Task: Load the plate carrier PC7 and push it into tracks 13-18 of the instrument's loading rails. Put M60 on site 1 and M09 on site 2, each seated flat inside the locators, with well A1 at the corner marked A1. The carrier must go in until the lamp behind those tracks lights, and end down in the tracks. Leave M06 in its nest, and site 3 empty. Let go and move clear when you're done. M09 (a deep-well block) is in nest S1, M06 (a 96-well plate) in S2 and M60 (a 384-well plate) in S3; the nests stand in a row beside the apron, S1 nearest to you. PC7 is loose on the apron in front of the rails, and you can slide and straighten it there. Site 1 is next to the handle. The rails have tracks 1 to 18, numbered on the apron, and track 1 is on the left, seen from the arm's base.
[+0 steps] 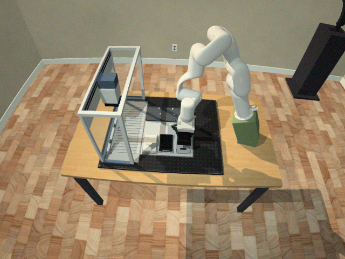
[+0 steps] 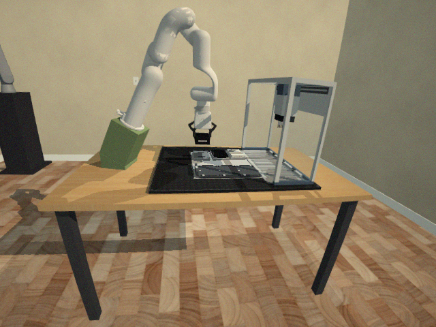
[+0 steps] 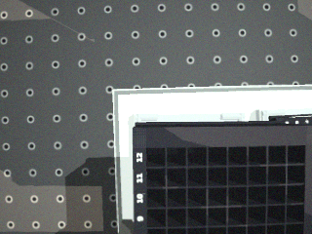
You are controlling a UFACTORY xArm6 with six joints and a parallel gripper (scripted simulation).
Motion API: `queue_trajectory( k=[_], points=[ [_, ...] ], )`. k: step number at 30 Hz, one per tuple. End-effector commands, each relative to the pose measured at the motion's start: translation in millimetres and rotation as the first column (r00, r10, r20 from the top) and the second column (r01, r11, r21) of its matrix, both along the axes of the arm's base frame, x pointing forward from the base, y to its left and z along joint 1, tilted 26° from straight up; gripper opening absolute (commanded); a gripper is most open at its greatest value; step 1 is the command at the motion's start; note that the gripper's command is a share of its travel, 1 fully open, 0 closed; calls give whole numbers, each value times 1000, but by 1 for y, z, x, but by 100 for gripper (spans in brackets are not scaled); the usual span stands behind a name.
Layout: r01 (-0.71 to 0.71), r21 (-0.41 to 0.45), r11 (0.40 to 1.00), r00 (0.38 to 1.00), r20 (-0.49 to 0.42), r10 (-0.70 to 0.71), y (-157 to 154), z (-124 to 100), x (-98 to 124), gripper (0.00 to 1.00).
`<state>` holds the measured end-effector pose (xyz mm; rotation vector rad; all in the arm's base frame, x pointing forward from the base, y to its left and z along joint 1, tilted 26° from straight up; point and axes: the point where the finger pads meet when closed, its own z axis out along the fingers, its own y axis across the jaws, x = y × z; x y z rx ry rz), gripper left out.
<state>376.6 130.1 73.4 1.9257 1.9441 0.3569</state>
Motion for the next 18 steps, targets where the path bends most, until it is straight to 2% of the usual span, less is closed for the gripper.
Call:
queue_trajectory(
  k=[1, 18],
  points=[
    [-1, 1, 1000, 1000, 0, 1, 1, 7, -2, 0],
    [0, 1, 1000, 1000, 0, 0, 3, 29, -13, 0]
  ],
)
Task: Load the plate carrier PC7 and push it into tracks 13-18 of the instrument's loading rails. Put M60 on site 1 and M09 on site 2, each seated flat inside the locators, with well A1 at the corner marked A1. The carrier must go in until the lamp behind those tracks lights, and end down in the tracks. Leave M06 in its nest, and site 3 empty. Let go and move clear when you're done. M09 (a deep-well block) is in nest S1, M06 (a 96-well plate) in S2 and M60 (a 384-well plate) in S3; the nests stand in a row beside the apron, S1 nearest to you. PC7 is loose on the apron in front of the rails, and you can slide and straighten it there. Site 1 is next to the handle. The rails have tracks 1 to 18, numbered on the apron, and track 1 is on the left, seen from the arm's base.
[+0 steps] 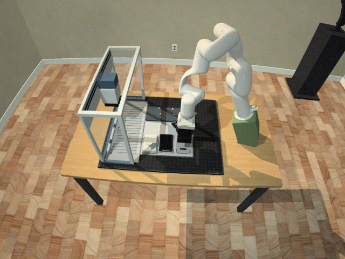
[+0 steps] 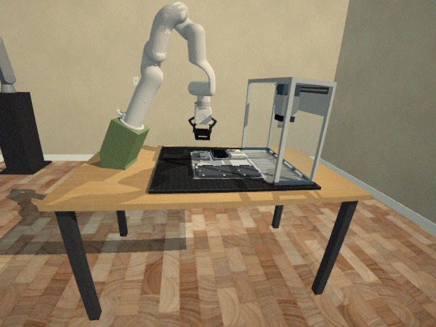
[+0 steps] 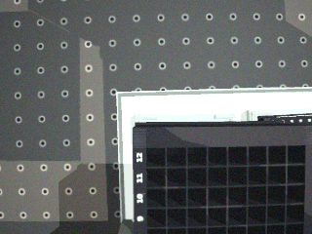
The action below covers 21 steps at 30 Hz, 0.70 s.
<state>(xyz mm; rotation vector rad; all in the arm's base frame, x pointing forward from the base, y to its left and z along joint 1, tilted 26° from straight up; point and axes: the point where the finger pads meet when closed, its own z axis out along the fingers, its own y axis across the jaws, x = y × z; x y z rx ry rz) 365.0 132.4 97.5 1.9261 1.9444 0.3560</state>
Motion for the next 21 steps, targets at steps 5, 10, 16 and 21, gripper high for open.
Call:
queue_trajectory(
  k=[5, 10, 16, 21],
  points=[
    [-1, 1, 1000, 1000, 1, 1, 2, 13, -5, 0],
    [-1, 1, 1000, 1000, 1, 1, 2, 17, -7, 0],
    [-1, 1, 1000, 1000, 1, 1, 2, 18, -8, 0],
    [-17, -7, 1000, 1000, 0, 17, -7, 21, -4, 0]
  ],
)
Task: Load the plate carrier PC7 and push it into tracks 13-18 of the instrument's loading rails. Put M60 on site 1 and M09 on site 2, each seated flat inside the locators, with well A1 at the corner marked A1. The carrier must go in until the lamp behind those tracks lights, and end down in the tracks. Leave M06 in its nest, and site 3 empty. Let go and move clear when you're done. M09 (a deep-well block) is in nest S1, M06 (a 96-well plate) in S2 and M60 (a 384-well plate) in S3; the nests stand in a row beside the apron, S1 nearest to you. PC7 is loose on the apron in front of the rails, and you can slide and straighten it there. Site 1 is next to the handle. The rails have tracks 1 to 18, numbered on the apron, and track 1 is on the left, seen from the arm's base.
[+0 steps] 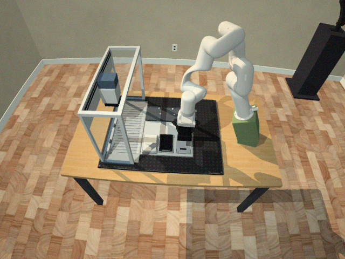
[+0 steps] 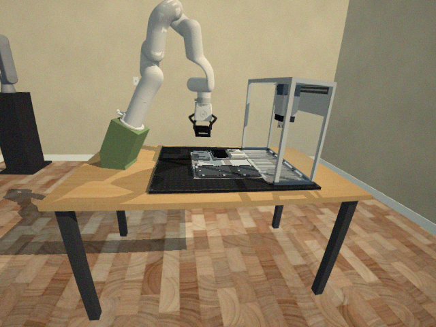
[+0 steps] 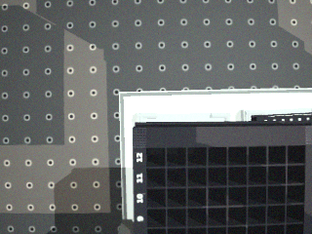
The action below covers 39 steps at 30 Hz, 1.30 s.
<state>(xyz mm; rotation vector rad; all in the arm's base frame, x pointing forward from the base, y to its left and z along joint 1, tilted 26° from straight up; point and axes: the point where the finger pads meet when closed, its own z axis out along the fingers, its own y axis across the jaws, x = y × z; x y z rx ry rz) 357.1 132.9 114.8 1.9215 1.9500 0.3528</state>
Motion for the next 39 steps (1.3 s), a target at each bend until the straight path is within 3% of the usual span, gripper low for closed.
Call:
queue_trajectory(
  k=[1, 39],
  points=[
    [-12, -4, 1000, 1000, 2, 12, -12, 5, 6, 0],
    [-12, -5, 1000, 1000, 2, 12, -153, 49, 70, 0]
  ],
)
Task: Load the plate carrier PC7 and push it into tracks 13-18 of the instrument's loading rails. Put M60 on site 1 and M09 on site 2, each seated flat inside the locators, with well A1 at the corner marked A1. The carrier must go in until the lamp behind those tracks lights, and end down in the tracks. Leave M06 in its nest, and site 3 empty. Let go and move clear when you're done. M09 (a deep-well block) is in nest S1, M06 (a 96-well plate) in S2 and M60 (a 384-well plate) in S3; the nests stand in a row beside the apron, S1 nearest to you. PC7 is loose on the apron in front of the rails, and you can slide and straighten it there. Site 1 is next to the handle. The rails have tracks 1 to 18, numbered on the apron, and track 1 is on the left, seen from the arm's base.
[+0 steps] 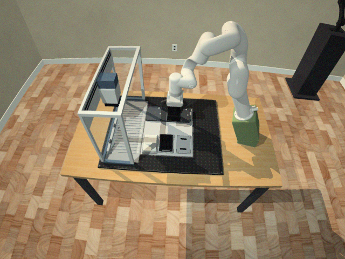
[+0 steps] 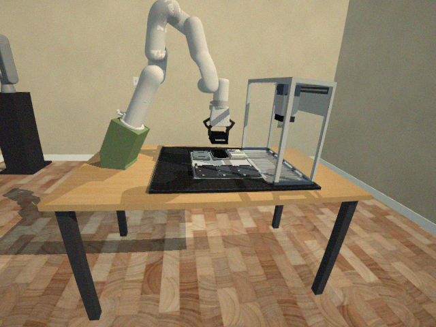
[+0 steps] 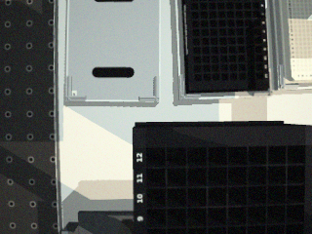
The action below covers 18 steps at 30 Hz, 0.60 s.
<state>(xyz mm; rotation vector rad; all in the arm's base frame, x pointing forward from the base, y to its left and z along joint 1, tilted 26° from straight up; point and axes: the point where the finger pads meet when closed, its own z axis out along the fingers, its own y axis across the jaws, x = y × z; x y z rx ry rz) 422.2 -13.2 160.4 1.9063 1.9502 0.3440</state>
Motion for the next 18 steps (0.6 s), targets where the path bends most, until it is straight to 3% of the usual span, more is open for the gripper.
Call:
queue_trajectory(
  k=[1, 18],
  points=[
    [-7, 8, 1000, 1000, -2, 7, -11, 4, 6, 0],
    [-6, 7, 1000, 1000, -2, 6, -77, 25, 36, 0]
  ],
)
